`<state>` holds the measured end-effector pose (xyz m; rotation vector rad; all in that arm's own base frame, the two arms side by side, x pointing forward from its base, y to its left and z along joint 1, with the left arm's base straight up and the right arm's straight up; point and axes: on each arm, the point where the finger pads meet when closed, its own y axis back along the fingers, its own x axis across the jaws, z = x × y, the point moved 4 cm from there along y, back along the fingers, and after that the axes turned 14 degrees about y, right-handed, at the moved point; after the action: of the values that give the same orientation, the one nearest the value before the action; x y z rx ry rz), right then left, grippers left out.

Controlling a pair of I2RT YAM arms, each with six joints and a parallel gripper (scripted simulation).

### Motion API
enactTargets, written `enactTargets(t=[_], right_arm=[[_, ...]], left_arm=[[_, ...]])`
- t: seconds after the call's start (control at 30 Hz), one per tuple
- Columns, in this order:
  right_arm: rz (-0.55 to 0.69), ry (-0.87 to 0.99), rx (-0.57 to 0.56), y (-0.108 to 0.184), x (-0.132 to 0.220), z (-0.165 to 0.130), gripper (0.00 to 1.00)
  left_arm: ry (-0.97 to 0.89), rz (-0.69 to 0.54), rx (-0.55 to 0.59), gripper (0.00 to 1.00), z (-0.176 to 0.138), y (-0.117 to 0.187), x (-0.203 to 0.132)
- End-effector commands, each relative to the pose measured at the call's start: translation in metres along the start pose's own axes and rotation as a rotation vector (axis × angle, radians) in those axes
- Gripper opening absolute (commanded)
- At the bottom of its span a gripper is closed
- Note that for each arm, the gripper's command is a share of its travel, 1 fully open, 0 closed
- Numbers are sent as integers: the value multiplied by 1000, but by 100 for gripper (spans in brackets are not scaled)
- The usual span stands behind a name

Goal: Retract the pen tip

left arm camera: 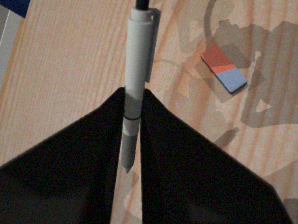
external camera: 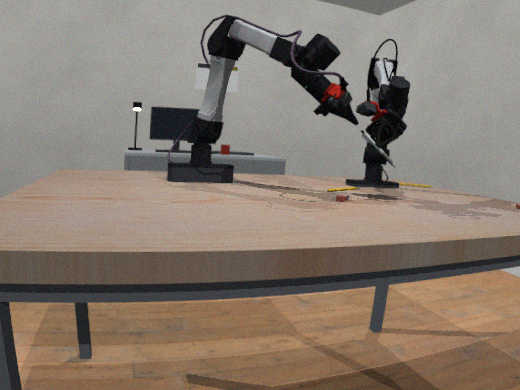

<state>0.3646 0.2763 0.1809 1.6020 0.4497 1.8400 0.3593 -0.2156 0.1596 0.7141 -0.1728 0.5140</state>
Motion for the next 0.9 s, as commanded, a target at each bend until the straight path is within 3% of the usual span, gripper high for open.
enactTargets(t=[0.0,0.67,0.7,0.77,0.87], right_arm=[[2,2,4,18,1,-5,1],[-5,0,5,16,1,-2,1],[5,20,-32,29,7,3,1],[-5,24,-32,26,1,1,1],[3,56,-64,30,3,7,1]], left_arm=[[-9,-5,-16,11,3,-4,-1],[-10,17,-9,11,4,0,3],[43,4,41,11,-14,0,0],[79,33,35,11,-9,13,6],[196,48,93,11,-27,19,11]])
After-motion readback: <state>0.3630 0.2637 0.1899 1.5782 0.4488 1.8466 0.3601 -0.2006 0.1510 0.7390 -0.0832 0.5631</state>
